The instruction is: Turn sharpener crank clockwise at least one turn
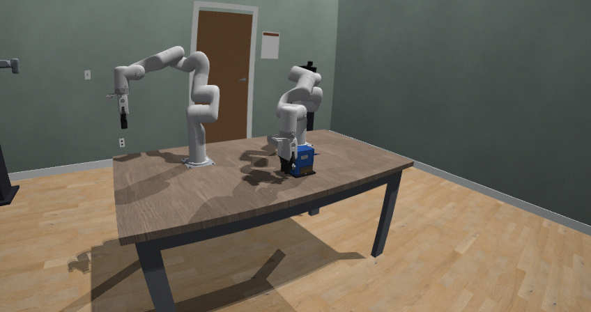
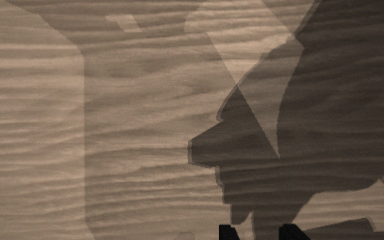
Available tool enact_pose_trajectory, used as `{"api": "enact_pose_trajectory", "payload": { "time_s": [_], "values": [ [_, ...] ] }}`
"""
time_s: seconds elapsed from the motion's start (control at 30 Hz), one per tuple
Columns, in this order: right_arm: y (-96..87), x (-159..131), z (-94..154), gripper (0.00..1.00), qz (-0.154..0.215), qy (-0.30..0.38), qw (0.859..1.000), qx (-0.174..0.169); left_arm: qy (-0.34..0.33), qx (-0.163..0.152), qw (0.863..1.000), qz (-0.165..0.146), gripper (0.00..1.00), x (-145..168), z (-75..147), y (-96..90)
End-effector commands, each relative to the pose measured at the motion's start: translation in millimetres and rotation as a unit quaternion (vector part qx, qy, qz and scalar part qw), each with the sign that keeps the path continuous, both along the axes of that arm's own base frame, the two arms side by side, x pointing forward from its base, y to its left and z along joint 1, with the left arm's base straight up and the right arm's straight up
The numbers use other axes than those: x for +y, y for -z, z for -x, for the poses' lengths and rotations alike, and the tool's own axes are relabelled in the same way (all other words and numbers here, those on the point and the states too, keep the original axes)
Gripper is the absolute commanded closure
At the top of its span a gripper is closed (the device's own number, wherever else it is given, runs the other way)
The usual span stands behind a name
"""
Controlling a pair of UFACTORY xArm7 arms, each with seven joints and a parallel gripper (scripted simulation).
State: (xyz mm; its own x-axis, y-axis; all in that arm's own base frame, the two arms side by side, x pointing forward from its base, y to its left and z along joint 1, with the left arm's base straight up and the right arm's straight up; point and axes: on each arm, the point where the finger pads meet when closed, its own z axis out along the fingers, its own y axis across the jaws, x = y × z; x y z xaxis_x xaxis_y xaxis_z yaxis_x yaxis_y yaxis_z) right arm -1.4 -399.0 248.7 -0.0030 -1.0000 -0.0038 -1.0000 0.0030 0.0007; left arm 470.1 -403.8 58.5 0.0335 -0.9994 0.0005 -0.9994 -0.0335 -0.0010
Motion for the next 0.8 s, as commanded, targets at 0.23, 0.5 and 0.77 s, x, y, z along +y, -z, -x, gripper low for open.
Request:
{"api": "enact_pose_trajectory", "payload": {
  "time_s": [0.23,0.5,0.77],
  "values": [
    [-1.3,-1,0,0.0,0.002,0.0,1.0,0.0,0.0,-0.002,1.0,0.002,1.0,-2,8,9.4],
    [-1.3,-1,0,0.0,0.002,0.0,1.0,0.0,0.0,-0.002,1.0,0.002,1.0,-2,16,16.2],
    [-1.3,-1,0,0.0,0.002,0.0,1.0,0.0,0.0,-0.002,1.0,0.002,1.0,-2,23,20.0]
  ]
}}
